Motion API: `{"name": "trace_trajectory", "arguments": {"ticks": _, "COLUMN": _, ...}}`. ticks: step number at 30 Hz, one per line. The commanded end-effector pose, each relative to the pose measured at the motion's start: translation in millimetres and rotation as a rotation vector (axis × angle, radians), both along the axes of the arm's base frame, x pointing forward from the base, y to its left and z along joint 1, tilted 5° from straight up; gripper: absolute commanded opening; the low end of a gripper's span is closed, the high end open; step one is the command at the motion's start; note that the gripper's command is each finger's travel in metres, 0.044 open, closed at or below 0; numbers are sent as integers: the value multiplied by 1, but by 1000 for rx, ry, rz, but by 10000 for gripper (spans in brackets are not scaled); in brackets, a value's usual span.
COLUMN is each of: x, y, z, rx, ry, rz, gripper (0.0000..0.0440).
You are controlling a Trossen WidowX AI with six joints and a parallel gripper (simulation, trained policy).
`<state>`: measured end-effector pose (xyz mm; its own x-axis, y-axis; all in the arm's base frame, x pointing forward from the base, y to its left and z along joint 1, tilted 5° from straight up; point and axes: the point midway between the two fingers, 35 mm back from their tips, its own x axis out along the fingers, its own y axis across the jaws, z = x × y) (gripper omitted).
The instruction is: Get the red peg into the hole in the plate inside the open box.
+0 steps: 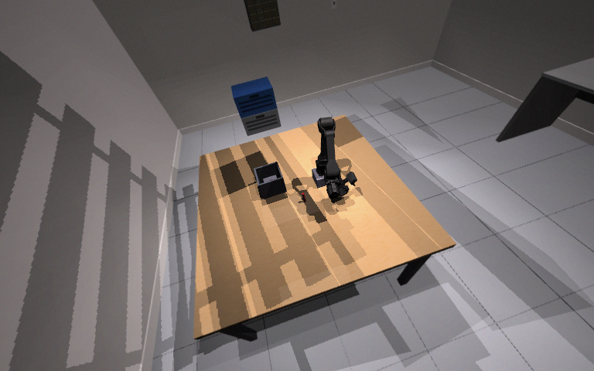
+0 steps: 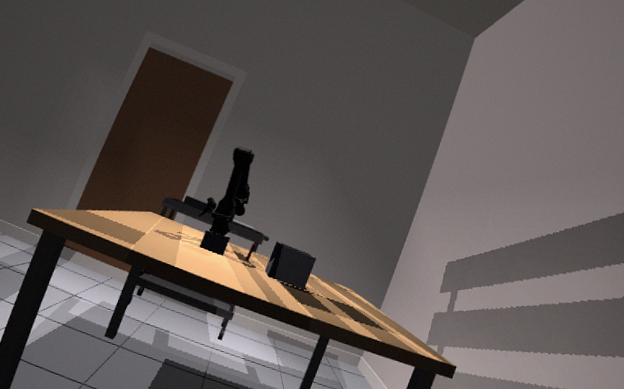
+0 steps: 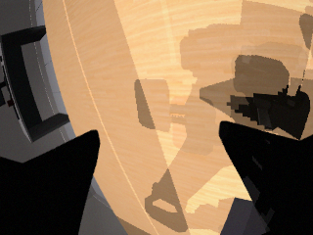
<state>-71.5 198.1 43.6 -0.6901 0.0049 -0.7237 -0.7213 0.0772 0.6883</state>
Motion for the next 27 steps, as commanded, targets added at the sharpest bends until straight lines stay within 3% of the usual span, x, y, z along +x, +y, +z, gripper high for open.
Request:
{"name": "trace_trajectory", "arguments": {"ticks": 1, "x": 2, "y": 0, "z": -2, "rx": -24, "ry": -16, "rz": -19, "gripper": 421}}
{"name": "trace_trajectory", "arguments": {"ticks": 3, "x": 6, "y": -1, "z": -5, "rx": -71, "ry": -47, "rz": -60, "gripper": 440}}
{"name": "trace_trajectory", "arguments": {"ticks": 27, "x": 64, "y": -8, "z": -22, "rx": -522, "ry": -393, "rz": -671, "gripper": 440}}
